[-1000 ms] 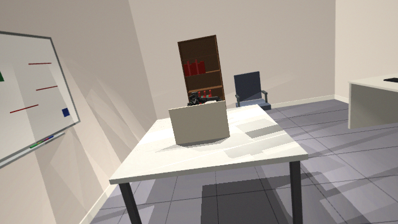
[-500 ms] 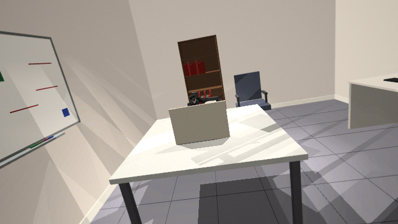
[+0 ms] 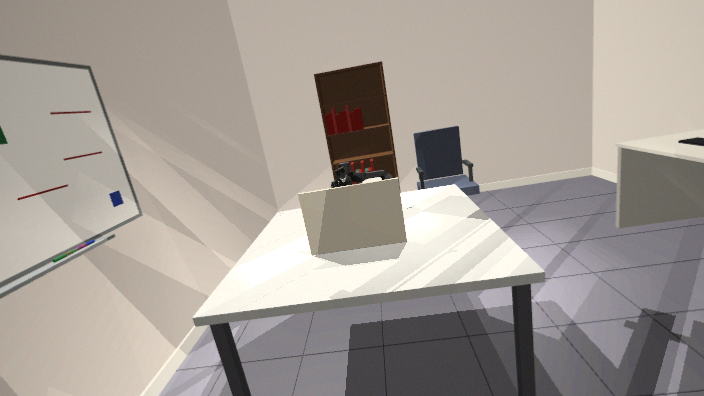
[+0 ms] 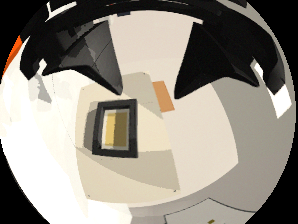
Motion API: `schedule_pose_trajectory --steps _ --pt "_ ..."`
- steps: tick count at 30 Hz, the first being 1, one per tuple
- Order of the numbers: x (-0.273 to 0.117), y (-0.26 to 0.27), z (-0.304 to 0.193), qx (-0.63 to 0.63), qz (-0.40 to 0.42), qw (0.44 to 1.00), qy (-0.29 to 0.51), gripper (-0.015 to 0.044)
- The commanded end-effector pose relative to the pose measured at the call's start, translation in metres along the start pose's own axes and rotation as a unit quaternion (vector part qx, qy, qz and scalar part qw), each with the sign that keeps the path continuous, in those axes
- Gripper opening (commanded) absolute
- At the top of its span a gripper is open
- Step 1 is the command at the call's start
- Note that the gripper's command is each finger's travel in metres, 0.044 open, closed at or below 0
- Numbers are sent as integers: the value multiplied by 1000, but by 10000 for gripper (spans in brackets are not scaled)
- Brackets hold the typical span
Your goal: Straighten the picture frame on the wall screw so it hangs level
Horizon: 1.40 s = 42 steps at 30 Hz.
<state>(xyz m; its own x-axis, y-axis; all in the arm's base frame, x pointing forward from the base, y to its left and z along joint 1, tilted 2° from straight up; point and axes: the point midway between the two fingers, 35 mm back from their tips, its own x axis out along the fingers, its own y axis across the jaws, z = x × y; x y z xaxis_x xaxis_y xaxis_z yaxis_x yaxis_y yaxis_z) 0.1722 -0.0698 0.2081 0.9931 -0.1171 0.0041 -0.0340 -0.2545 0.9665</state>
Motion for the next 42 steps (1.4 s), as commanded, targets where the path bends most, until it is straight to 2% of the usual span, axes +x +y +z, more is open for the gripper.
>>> schedule_pose_trajectory --steps 1,13,29,42 --pt "14 -7 6 -8 -3 1000 -6 260" --pt "57 -35 -5 -56 2 998 -28 260" --pt "74 -38 -15 -62 3 998 -31 260" --pt "135 -36 -12 -62 5 998 -30 260"
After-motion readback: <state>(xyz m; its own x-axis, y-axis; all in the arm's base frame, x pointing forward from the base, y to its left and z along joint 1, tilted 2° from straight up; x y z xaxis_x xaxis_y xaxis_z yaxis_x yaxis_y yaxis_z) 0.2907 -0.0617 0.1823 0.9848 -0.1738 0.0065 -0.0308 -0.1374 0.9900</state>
